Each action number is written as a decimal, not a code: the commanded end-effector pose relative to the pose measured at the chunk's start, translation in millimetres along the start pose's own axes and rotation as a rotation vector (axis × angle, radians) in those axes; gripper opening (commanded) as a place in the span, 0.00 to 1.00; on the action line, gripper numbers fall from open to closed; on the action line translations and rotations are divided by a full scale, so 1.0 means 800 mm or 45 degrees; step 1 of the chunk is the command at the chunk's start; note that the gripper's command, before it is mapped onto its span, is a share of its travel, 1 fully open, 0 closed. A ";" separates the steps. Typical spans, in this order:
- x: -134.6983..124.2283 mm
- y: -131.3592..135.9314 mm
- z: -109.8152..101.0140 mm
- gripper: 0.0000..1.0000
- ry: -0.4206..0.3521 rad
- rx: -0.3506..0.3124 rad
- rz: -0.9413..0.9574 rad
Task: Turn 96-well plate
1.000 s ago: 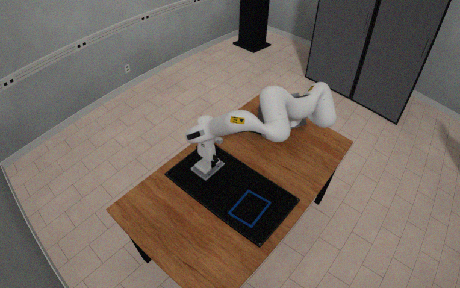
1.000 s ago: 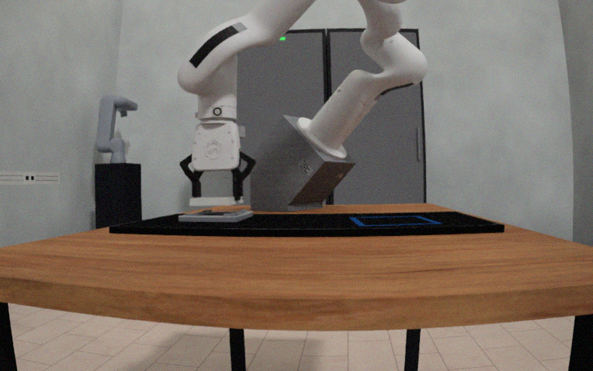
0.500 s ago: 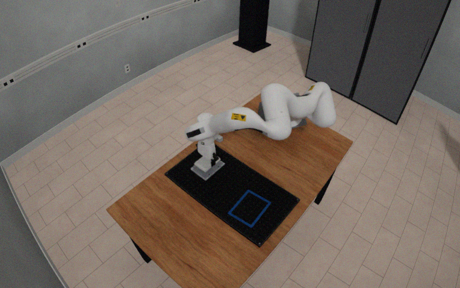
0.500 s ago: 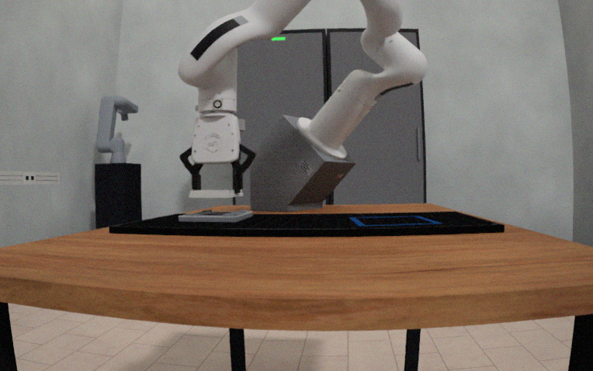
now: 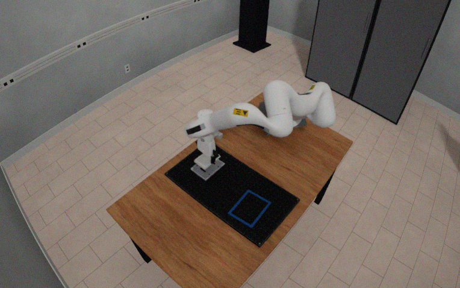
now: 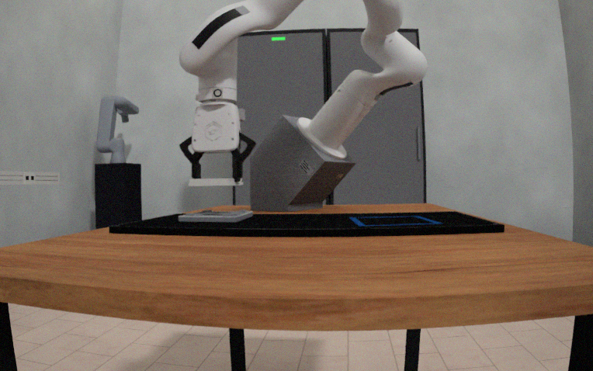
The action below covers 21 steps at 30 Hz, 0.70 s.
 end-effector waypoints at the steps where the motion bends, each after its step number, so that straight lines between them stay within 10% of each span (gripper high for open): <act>1: 0.000 0.000 -0.004 0.00 -0.001 0.001 0.000; 21: -0.001 0.000 -0.027 0.00 -0.001 0.001 0.000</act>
Point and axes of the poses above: the point where the finger pads meet when closed, its own z axis out along the fingers, its own y axis across the jaws, x = y × z, the point moved 10 cm from there along -z, back along the fingers, and after that the axes turned 11 degrees about -z, right-handed, at the moved point
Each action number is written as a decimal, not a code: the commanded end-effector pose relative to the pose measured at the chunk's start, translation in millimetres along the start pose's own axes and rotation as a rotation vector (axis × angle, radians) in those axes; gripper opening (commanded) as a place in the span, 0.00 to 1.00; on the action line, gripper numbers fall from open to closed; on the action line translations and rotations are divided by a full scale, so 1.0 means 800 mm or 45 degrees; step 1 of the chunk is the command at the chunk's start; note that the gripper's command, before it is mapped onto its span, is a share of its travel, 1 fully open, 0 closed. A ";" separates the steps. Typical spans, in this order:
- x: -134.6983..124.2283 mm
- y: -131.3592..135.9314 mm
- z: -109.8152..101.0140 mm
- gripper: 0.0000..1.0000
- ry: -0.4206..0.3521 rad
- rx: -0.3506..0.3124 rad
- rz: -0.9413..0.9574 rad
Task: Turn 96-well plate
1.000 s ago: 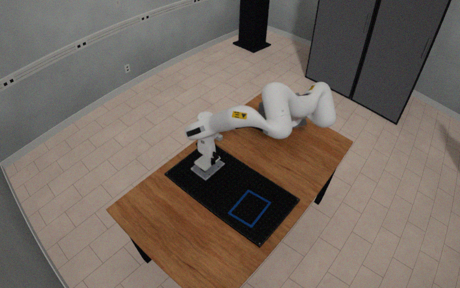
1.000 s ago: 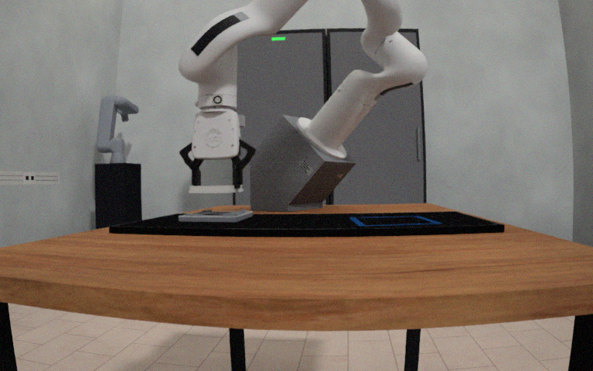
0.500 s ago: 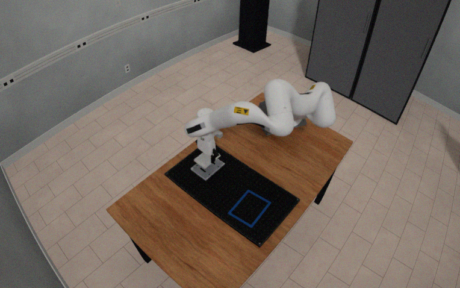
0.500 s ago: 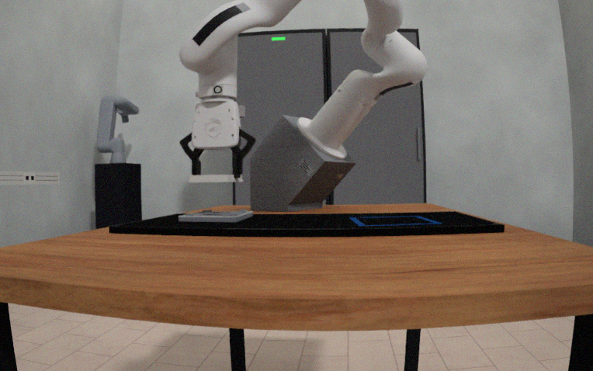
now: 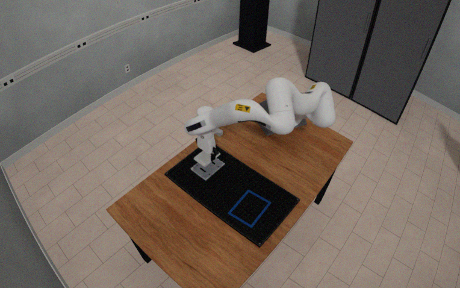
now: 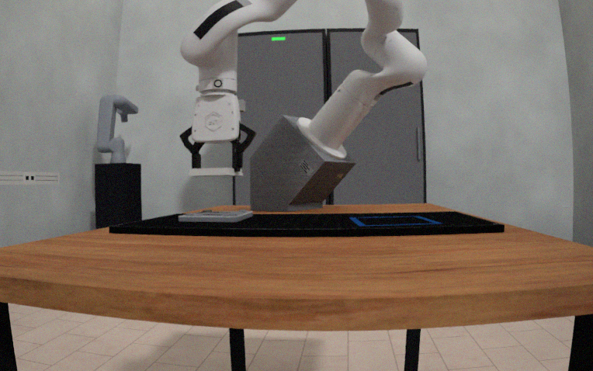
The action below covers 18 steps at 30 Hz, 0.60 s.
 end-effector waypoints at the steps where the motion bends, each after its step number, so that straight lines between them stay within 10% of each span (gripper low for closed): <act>1: -0.001 -0.001 -0.001 0.00 -0.002 0.002 -0.001; 18: -0.019 0.050 0.001 0.00 -0.002 0.002 -0.109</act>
Point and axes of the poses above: the point where the finger pads meet when closed, its own z axis out along the fingers, its own y axis across the jaws, x = y × z, the point moved 10 cm from there along -z, back along the fingers, and after that the axes turned 11 degrees about -z, right-handed, at the moved point
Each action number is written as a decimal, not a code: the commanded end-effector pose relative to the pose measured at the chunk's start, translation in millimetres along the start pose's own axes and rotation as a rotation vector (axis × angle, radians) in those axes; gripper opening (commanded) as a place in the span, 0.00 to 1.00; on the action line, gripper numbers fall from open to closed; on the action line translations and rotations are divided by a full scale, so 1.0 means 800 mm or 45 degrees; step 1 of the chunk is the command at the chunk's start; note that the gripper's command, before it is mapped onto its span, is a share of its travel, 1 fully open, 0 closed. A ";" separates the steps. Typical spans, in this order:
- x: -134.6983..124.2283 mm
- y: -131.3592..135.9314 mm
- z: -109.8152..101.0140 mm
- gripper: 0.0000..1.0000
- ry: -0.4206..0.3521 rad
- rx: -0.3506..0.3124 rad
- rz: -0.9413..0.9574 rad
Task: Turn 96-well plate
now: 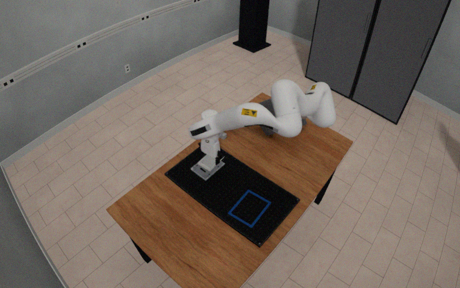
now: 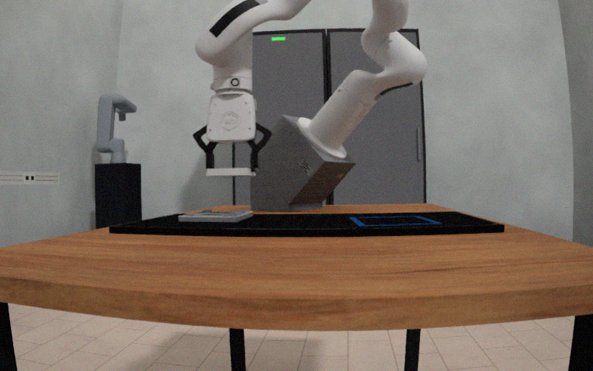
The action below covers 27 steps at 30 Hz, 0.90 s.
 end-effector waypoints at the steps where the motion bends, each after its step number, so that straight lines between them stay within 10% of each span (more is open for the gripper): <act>1: -0.007 0.012 -0.001 0.00 -0.002 0.002 -0.001; 27: -0.049 0.102 0.003 0.00 -0.002 0.002 -0.001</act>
Point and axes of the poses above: the point where the finger pads meet when closed, its own z axis out along the fingers, its own y axis across the jaws, x = y × z, the point moved 10 cm from there along -z, back along the fingers, and after that the axes turned 11 degrees about -z, right-handed, at the moved point
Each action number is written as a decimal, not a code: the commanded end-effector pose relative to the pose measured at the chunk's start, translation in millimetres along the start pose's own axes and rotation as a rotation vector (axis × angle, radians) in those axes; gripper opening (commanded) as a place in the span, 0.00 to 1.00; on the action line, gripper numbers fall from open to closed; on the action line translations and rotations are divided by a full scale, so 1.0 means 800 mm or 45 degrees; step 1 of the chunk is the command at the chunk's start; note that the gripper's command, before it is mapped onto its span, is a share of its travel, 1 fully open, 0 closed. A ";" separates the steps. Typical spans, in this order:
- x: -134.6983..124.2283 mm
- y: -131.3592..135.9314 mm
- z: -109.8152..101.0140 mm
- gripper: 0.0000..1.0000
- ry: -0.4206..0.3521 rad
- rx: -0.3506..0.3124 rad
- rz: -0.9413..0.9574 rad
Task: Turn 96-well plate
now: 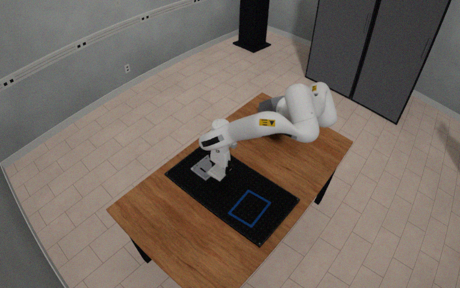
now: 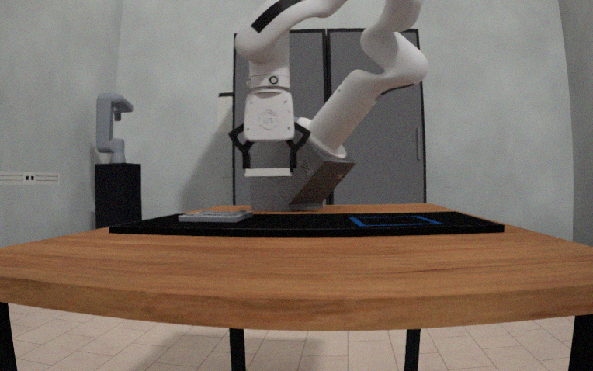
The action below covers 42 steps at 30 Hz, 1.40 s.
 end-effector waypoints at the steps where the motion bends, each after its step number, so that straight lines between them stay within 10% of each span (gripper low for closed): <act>1: -0.005 0.008 -0.001 0.00 -0.001 0.002 0.000; 42: -0.068 0.144 0.005 0.00 -0.001 0.001 0.000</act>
Point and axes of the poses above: the point where the finger pads meet when closed, its own z axis out along the fingers, its own y axis across the jaws, x = y × z, the point moved 10 cm from there along -z, back along the fingers, and after that the axes turned 11 degrees about -z, right-handed, at the moved point
